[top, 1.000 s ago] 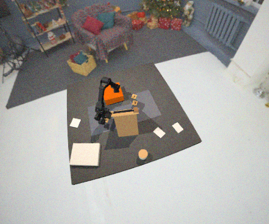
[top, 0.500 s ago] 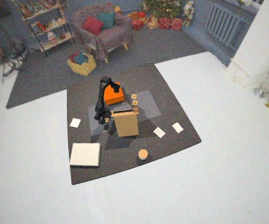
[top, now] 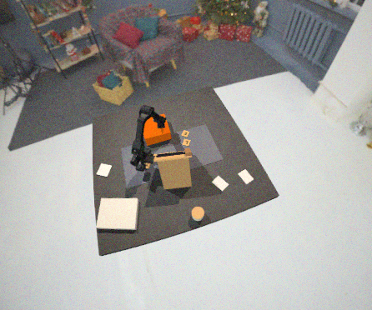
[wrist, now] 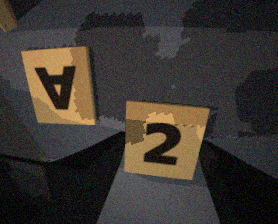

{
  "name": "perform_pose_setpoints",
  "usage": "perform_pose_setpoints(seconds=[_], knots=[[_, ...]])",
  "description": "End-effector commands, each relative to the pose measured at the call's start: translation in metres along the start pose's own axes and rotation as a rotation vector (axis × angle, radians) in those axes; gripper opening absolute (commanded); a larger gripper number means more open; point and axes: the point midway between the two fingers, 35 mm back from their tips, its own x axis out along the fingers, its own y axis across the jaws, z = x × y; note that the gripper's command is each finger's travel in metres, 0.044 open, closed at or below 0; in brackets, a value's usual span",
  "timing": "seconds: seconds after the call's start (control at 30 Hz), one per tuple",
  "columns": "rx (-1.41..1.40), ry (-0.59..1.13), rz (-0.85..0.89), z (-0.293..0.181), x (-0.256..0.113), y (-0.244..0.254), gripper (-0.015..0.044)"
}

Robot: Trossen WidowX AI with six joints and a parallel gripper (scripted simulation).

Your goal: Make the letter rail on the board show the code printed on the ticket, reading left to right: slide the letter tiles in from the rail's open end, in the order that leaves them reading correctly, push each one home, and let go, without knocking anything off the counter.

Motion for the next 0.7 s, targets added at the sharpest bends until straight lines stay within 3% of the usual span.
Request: perform_pose_setpoints(seconds=[0.0, 0.67], knots=[[0.004, 0.003, -0.003, -0.0001, -0.0033, -0.0002, 0.0], [0.004, 0.003, -0.003, 0.0006, -0.011, 0.0008, 0.0]])
